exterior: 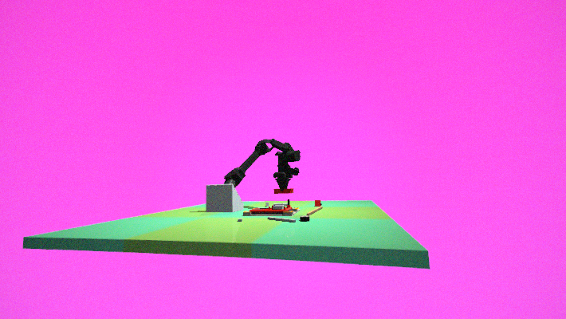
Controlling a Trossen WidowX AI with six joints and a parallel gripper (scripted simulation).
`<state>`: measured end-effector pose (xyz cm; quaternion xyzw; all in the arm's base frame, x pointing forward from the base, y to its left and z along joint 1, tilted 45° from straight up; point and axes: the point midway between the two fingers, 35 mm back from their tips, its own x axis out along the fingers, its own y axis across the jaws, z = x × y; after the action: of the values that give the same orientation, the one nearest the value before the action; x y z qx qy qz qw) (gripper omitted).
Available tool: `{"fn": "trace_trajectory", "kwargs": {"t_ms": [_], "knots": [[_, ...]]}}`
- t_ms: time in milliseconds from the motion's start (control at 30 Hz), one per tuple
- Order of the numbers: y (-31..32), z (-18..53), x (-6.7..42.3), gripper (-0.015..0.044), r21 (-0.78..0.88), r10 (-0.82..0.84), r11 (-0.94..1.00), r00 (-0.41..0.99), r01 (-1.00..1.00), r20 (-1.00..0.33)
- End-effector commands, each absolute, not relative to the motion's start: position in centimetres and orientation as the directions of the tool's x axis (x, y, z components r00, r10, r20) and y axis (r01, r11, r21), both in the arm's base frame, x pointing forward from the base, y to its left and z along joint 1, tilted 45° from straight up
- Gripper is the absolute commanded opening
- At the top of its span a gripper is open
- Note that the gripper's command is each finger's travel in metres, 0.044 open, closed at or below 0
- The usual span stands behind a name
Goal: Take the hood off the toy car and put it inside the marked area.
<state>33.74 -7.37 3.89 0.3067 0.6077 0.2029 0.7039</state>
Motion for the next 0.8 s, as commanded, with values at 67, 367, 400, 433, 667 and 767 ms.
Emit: {"fn": "trace_trajectory", "kwargs": {"t_ms": [67,367,400,433,667,767], "knots": [[-5.5,5.6,33.5,0.0,0.681,0.661,0.727,0.178,0.089,-0.729],[-2.9,8.0,33.0,0.0,0.683,0.663,0.725,0.179,0.087,-0.727],[-2.6,8.2,32.9,0.0,0.684,0.664,0.725,0.179,0.087,-0.726],[-2.4,8.5,32.8,0.0,0.684,0.664,0.724,0.179,0.087,-0.726],[-0.4,10.1,32.1,0.0,0.688,0.668,0.721,0.179,0.084,-0.722],[0.5,10.8,31.8,0.0,0.69,0.67,0.719,0.179,0.083,-0.72]]}}
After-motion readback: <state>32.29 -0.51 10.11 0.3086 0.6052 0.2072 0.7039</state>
